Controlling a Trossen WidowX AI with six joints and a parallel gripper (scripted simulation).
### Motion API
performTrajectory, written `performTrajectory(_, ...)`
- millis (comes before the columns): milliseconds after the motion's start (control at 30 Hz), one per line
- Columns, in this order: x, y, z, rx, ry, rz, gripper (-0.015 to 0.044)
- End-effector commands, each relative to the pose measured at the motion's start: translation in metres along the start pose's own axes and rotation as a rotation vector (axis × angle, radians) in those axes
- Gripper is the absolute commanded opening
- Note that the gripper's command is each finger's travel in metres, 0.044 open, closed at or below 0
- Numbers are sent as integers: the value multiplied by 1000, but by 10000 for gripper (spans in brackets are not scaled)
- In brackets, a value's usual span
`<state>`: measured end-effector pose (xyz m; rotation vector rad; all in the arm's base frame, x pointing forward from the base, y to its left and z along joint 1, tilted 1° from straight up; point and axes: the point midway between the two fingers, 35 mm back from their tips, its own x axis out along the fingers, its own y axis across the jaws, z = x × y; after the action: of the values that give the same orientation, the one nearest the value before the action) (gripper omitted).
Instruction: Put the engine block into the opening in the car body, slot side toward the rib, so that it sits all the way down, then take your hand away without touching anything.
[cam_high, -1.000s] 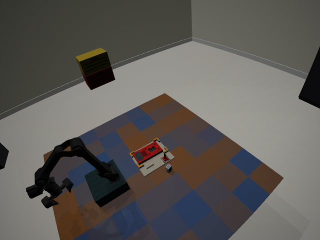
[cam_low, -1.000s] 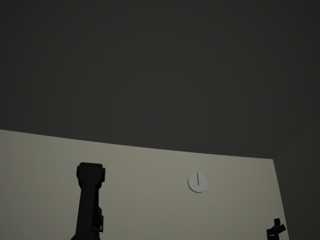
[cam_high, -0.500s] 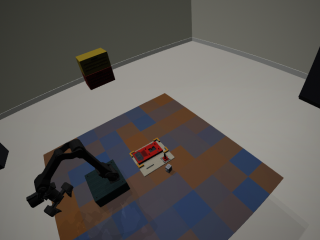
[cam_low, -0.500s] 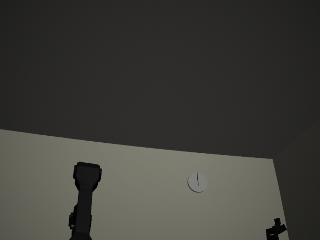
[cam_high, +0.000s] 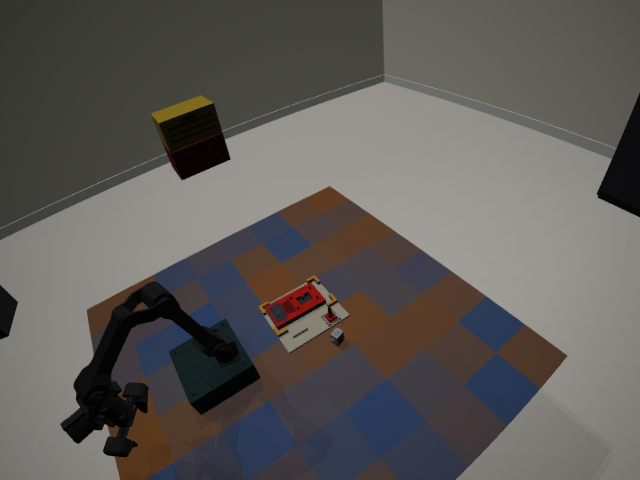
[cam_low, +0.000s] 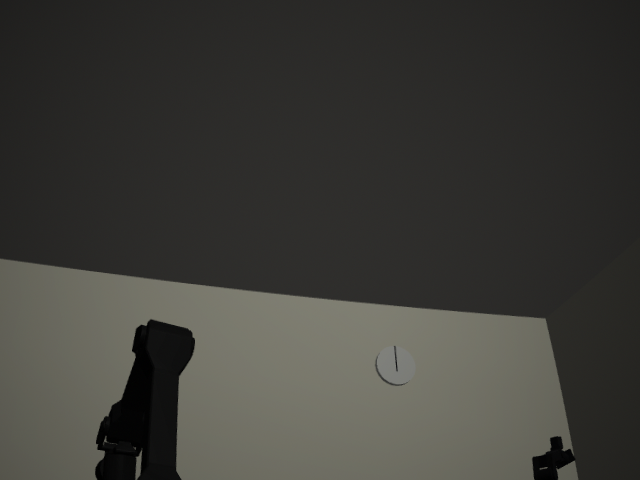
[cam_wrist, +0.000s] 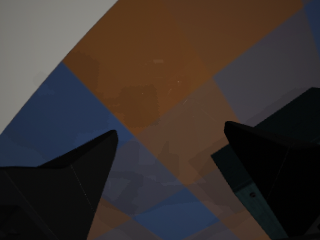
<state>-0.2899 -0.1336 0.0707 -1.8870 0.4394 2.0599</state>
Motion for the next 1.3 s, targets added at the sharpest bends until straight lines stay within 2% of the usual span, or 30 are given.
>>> performTrajectory(0,-3,9,-9,-71,1,16,440)
performTrajectory(700,-11,62,-101,-777,4,67,440)
performTrajectory(1267,-18,81,-171,-1262,-17,92,440)
